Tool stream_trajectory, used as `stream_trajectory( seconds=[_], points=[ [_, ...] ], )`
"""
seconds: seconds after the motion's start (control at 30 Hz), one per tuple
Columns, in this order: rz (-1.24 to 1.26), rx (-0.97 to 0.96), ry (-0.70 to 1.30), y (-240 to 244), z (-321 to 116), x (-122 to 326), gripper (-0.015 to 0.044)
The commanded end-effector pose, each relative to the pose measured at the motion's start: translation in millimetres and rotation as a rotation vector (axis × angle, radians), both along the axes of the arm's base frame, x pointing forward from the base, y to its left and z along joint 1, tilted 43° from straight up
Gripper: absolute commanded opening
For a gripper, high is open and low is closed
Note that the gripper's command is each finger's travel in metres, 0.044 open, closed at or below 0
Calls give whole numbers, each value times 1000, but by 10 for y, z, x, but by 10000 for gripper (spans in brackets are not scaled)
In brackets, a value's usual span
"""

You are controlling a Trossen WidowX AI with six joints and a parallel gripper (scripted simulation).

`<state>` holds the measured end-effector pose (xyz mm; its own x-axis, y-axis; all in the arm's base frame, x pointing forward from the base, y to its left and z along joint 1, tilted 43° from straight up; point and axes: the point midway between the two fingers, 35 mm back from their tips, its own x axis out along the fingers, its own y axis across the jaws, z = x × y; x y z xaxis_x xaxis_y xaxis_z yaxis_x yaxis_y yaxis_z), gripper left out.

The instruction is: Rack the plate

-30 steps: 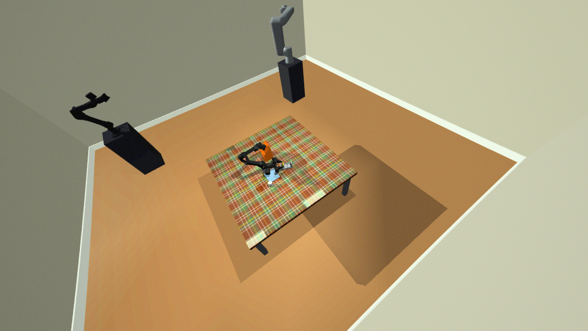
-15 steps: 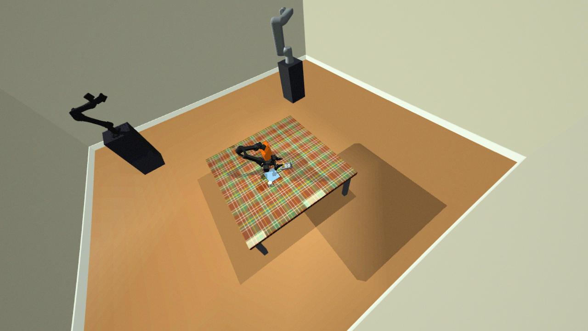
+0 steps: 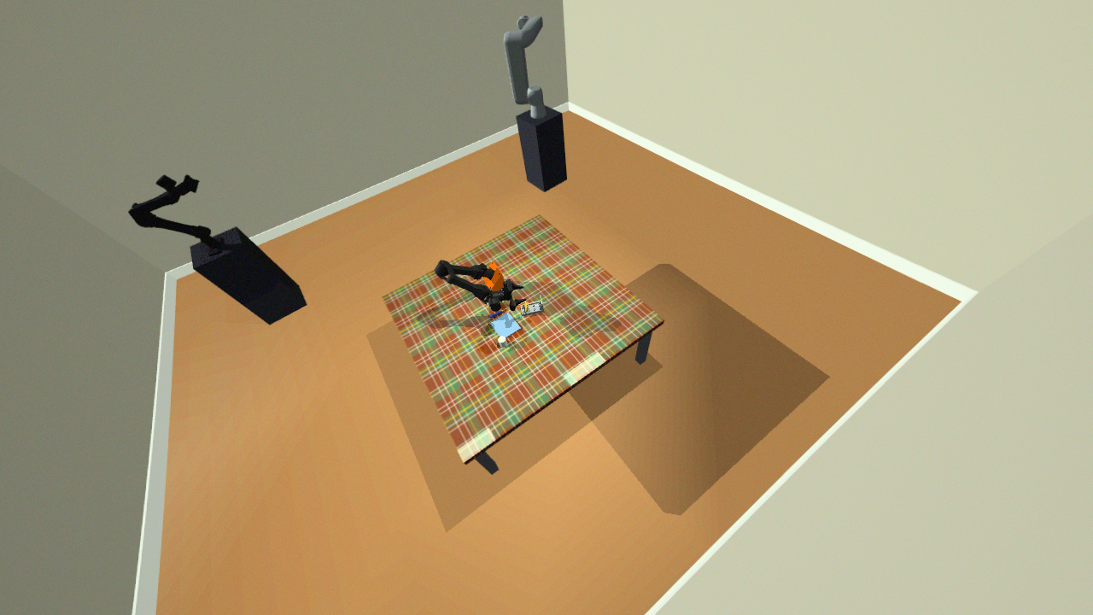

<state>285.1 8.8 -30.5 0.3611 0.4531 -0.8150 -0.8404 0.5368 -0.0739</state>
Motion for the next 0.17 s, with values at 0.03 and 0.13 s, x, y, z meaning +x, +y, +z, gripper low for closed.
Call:
stream_trajectory(
  seconds=[0.03, 0.13],
  points=[
    [-83, -24, 112, 24, 3, 2, 400],
    [-142, -44, 193, 44, -3, -27, 400]
  ],
)
